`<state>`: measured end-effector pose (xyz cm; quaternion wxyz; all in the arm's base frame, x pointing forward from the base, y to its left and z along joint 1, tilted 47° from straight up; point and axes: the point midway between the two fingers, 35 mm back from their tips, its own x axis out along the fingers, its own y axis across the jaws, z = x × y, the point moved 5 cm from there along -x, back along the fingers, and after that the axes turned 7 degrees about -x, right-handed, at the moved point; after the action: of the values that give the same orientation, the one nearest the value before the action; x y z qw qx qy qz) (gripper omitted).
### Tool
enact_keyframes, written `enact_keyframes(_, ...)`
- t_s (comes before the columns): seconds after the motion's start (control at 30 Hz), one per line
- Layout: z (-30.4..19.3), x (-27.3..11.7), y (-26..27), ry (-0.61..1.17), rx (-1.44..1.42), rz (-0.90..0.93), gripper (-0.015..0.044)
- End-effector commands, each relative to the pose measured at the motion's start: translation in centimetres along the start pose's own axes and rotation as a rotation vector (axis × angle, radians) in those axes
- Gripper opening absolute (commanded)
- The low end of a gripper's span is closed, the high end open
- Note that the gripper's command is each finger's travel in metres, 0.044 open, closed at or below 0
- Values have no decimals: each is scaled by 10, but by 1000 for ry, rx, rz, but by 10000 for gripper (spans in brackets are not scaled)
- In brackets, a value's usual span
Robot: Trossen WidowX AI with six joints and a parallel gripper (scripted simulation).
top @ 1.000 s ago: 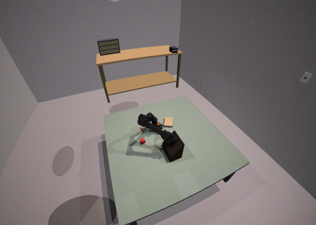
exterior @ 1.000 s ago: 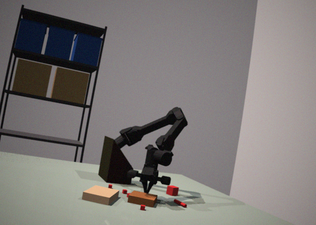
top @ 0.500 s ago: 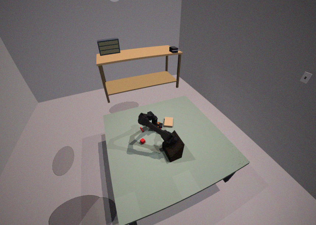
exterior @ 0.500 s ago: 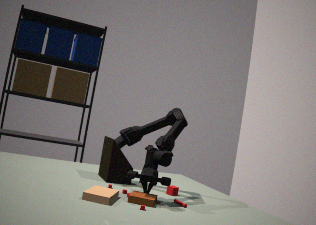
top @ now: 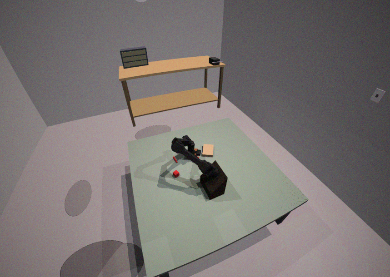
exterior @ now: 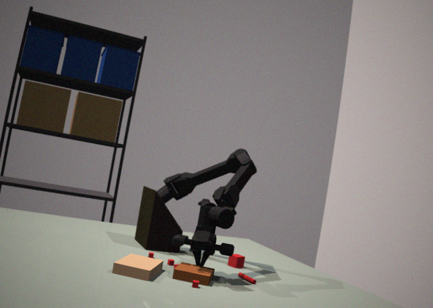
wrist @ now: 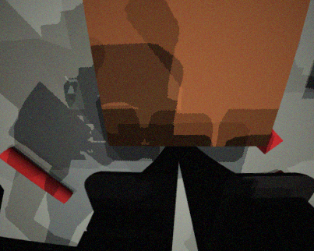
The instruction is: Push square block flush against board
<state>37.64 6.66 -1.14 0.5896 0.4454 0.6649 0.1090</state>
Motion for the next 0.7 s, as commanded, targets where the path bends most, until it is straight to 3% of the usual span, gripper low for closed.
enact_keyframes(0.0, 8, 0, -1, -1, -5, 0, 0)
enact_keyframes(0.67, 33, 0, -6, -2, -6, 1, 0)
